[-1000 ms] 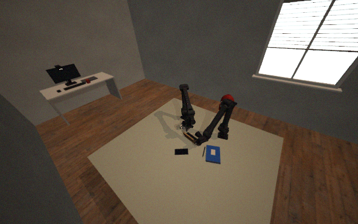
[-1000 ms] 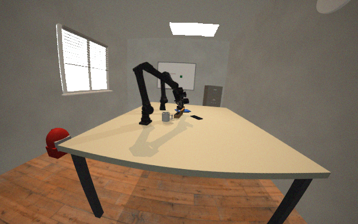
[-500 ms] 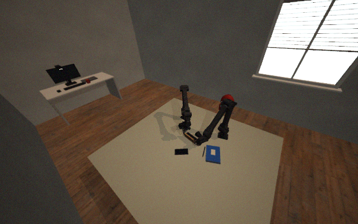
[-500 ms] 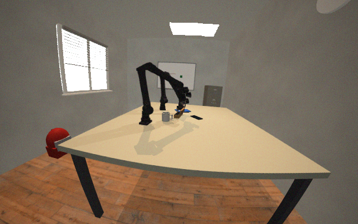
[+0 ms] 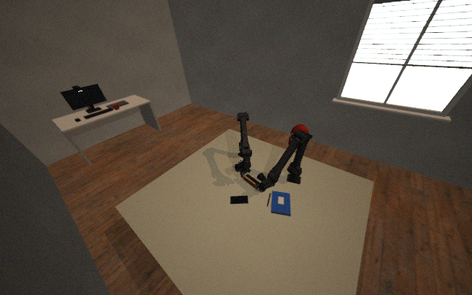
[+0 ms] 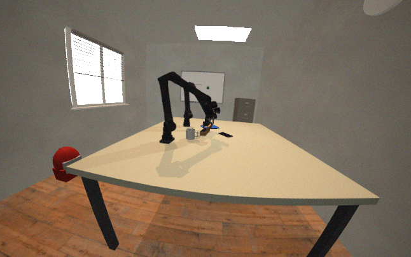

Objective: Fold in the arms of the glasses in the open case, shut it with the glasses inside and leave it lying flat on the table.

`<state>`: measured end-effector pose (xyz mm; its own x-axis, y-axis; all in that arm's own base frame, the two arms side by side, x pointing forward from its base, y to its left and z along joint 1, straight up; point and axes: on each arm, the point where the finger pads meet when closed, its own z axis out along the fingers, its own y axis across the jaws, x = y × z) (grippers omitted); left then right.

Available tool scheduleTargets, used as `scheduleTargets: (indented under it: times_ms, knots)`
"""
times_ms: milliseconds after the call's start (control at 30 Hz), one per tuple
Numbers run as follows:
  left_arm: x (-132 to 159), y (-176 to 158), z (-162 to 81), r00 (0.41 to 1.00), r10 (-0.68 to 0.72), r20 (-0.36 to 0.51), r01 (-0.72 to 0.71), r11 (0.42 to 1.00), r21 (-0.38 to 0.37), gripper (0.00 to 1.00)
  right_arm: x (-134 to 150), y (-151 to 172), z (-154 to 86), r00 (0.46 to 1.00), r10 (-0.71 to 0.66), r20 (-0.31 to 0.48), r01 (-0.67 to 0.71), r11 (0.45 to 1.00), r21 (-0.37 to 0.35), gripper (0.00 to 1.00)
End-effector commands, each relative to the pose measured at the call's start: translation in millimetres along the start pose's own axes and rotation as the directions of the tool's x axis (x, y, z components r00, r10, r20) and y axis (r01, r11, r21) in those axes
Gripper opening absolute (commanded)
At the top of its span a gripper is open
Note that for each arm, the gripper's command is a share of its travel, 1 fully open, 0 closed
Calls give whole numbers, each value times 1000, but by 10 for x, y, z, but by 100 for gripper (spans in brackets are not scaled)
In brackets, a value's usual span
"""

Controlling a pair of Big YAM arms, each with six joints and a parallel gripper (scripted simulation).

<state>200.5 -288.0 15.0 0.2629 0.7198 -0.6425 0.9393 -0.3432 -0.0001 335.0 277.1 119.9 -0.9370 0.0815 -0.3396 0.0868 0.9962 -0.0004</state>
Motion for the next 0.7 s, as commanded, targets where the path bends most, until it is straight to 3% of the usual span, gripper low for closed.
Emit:
scheduleTargets:
  times_ms: [0, 33, 67, 500, 600, 667]
  knots:
    - [-40, 41, -66, 1000, 15, 12, -15, 1000, -18, 57, -19, 10, 106, 1000, -5, -5, 5, 1000, 4, 0]
    - [-40, 41, -66, 1000, 15, 12, -15, 1000, -18, 57, -79, 78, 41, 1000, -4, 10, 4, 1000, -15, 0]
    - [-40, 41, -66, 1000, 15, 12, -15, 1000, -18, 57, -7, 3, 142, 1000, -7, -7, 7, 1000, 4, 0]
    - [-40, 41, -66, 1000, 15, 12, -15, 1000, -18, 57, -17, 5, 354, 1000, -8, -4, 8, 1000, 3, 0]
    - [-40, 41, -66, 1000, 15, 12, -15, 1000, -18, 57, -83, 76, 298, 1000, -6, 11, 6, 1000, -16, 0]
    - [-40, 41, -66, 1000, 15, 12, -15, 1000, -18, 57, -11, -1, 406, 1000, -8, -5, 8, 1000, 3, 0]
